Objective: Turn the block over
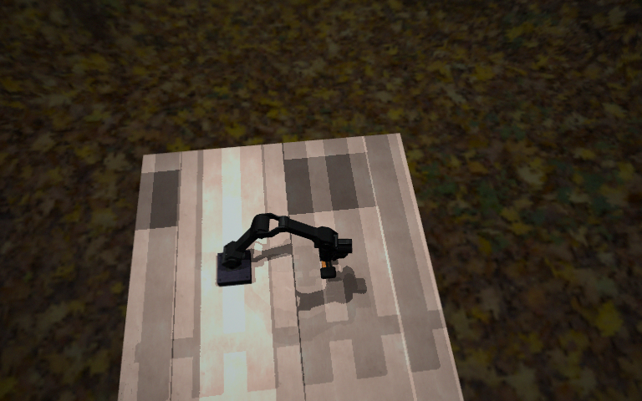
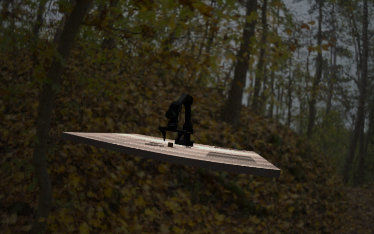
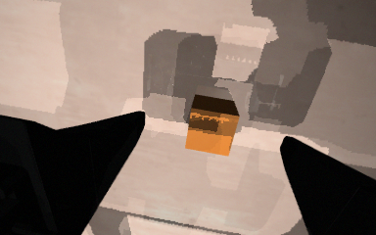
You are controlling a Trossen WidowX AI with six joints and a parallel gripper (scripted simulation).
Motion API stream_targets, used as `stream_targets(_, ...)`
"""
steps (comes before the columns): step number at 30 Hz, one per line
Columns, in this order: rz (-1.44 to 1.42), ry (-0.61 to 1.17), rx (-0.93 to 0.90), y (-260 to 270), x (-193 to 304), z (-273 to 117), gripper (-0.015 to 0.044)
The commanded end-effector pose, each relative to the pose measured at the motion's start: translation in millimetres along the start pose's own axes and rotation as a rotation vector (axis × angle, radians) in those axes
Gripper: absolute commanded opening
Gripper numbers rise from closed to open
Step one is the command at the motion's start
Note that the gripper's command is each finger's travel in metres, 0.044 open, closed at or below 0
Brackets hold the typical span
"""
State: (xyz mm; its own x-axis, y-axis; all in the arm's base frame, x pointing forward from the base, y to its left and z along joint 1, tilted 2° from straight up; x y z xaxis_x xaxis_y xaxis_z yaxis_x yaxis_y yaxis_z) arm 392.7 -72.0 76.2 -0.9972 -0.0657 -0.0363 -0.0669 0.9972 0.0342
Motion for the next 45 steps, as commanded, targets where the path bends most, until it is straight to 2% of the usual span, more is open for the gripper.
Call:
stream_targets(1,0.003,0.011,0.001,0,2,11,0.044)
stream_targets(7,0.003,0.011,0.001,0,3,18,0.044)
stream_targets(19,0.003,0.011,0.001,0,3,18,0.0125)
stream_targets(34,0.003,0.011,0.001,0,3,18,0.0025)
stream_targets(35,0.003,0.011,0.001,0,3,17,0.0)
stream_targets(40,0.003,0.011,0.001,0,2,-11,0.0)
stream_targets(45,0.003,0.011,0.001,0,2,-12,0.0)
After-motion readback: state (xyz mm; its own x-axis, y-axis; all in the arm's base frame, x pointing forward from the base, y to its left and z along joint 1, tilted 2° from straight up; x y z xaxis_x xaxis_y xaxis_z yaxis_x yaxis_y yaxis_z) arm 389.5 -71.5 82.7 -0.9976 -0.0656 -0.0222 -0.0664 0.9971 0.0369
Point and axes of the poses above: the point midway between the two fingers, 35 mm back from their tips, its own z axis out along the fingers, its own y axis across the jaws, x = y × z, the point moved 5 cm from there along -z, back along the fingers, and after that the axes turned 8 degrees about -z, right-handed, at the moved point
